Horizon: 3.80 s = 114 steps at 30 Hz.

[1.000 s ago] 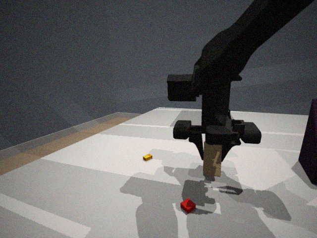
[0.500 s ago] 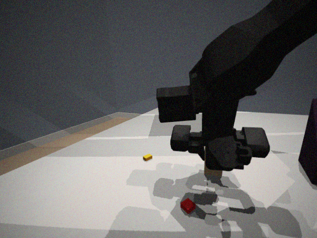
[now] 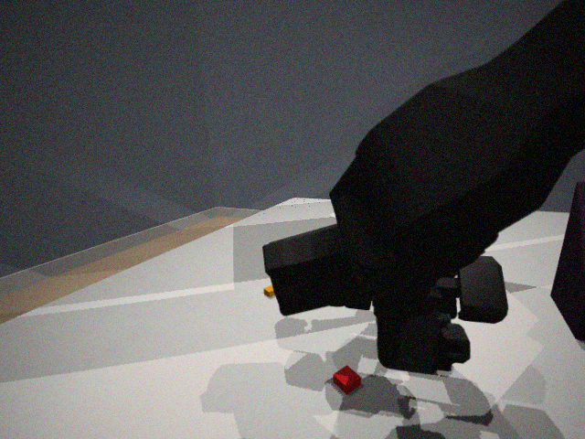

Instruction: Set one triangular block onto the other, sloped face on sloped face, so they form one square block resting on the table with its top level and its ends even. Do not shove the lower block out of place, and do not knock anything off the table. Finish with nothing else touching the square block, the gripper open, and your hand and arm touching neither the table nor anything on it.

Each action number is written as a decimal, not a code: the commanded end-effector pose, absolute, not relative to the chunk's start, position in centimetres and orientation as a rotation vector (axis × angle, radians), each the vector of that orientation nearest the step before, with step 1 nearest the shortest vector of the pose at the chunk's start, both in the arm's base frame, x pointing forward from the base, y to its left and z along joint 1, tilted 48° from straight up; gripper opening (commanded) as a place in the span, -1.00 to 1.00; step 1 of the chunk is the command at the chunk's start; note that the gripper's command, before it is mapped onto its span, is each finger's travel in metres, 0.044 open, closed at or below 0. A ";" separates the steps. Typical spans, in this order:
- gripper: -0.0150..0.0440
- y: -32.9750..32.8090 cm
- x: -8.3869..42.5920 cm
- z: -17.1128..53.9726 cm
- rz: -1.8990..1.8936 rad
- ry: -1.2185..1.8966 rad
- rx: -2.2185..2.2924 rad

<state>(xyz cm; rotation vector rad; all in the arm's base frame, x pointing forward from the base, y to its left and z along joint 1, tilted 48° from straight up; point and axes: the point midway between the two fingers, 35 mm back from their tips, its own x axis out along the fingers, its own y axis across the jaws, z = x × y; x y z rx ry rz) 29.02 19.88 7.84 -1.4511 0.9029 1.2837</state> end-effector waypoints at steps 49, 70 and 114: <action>1.00 23.4 26.0 19.0 1.289 0.886 -1.416; 1.00 24.3 27.5 9.2 1.290 0.890 -1.417; -0.49 18.5 28.4 14.5 1.290 0.891 -1.422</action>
